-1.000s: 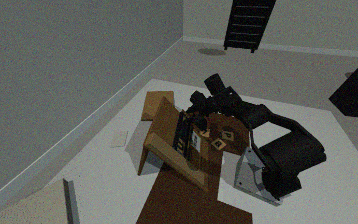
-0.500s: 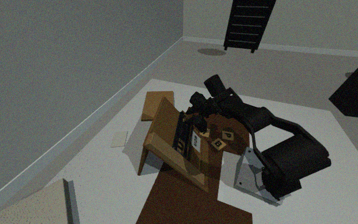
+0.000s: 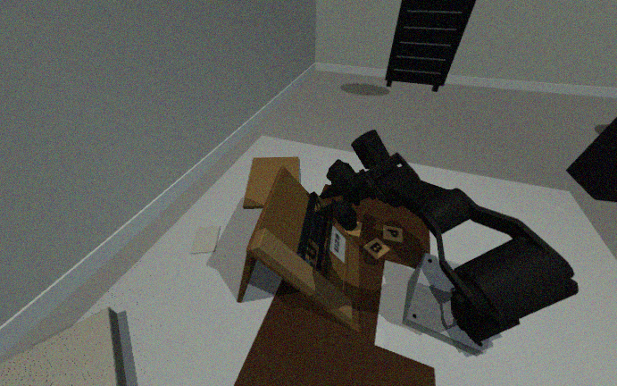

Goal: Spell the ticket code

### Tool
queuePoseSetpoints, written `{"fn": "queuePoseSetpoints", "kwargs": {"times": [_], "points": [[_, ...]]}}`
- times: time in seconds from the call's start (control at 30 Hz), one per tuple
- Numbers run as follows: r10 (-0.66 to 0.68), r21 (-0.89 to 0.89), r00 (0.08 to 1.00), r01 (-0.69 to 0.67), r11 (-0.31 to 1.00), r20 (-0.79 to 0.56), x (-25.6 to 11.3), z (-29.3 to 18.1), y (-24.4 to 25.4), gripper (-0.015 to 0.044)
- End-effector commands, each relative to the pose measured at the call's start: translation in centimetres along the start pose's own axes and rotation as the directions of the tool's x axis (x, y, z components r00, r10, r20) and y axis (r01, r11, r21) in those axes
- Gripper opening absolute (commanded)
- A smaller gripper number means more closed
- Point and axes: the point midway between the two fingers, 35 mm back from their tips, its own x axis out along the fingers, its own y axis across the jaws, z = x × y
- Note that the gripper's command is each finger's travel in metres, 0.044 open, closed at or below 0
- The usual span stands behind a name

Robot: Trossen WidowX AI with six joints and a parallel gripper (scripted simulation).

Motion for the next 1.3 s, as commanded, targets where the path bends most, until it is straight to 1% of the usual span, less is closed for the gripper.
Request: {"fn": "queuePoseSetpoints", "kwargs": {"times": [0.0,1.27], "points": [[-0.006,0.002,1.0,0.006,1.0,0.0,0.0,0.0,0.1,0.0],[-0.006,0.003,1.0,0.006,1.0,0.0,0.0,0.0,2.2,0.0]]}}
